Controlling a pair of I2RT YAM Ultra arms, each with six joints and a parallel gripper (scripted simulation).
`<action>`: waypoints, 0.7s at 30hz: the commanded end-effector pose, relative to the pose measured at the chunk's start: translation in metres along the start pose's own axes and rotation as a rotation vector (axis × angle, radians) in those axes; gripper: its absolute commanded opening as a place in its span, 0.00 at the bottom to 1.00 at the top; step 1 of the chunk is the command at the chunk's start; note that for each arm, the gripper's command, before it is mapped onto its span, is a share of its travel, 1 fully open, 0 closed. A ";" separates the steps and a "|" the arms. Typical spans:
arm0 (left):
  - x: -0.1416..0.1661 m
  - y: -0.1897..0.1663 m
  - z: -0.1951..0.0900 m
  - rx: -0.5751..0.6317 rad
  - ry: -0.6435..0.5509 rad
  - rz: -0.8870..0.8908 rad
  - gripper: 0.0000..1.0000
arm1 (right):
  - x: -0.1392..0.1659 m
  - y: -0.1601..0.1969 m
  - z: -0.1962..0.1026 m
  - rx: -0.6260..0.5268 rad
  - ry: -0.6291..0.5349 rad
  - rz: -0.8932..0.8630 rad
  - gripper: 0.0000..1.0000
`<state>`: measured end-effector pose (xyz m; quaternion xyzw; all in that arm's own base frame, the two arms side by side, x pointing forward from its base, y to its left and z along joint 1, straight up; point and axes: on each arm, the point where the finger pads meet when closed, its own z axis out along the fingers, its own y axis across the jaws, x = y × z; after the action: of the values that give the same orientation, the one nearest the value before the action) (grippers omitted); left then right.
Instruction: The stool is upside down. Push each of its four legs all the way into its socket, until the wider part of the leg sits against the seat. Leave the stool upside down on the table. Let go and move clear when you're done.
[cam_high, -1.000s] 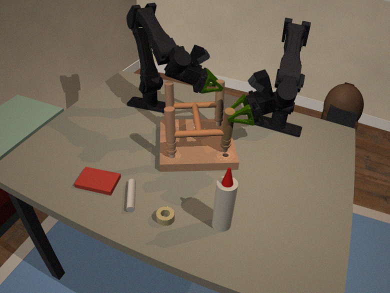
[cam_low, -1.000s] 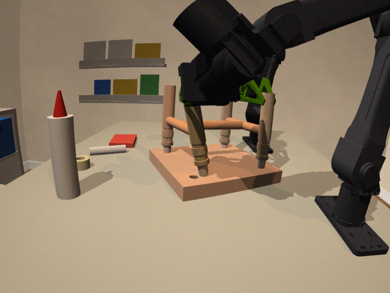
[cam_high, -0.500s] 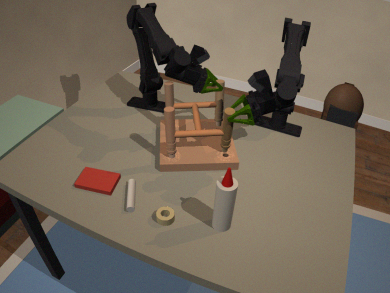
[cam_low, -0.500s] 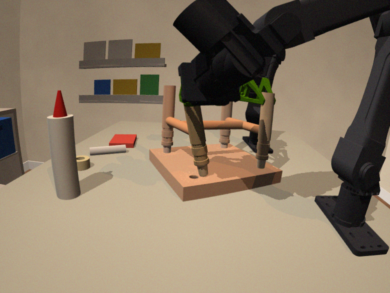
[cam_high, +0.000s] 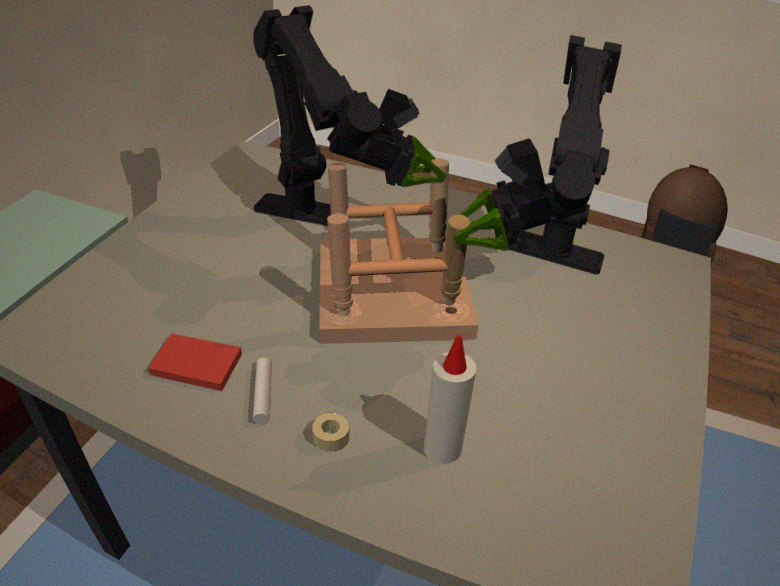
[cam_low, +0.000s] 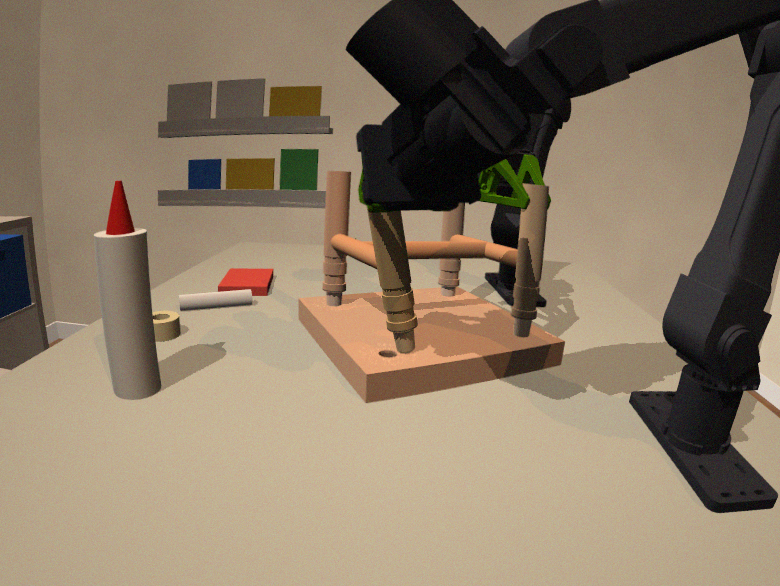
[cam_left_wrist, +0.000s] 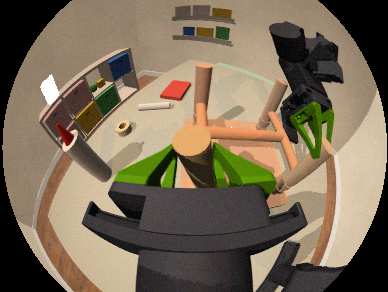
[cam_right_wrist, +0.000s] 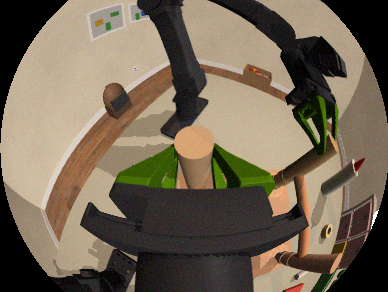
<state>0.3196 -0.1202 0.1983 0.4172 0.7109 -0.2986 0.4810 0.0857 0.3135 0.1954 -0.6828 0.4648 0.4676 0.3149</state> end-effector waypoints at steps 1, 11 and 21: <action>0.001 -0.054 0.003 0.188 -0.051 -0.088 0.28 | -0.017 -0.060 -0.012 0.229 0.016 -0.124 0.28; 0.002 -0.057 0.002 0.196 -0.055 -0.092 0.28 | -0.017 -0.063 -0.011 0.241 0.016 -0.127 0.28; 0.004 -0.057 0.002 0.195 -0.054 -0.095 0.28 | -0.016 -0.063 -0.010 0.240 0.017 -0.125 0.28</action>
<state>0.3179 -0.1218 0.1994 0.4205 0.7030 -0.2996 0.4891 0.0861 0.3130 0.1960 -0.6820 0.4650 0.4686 0.3148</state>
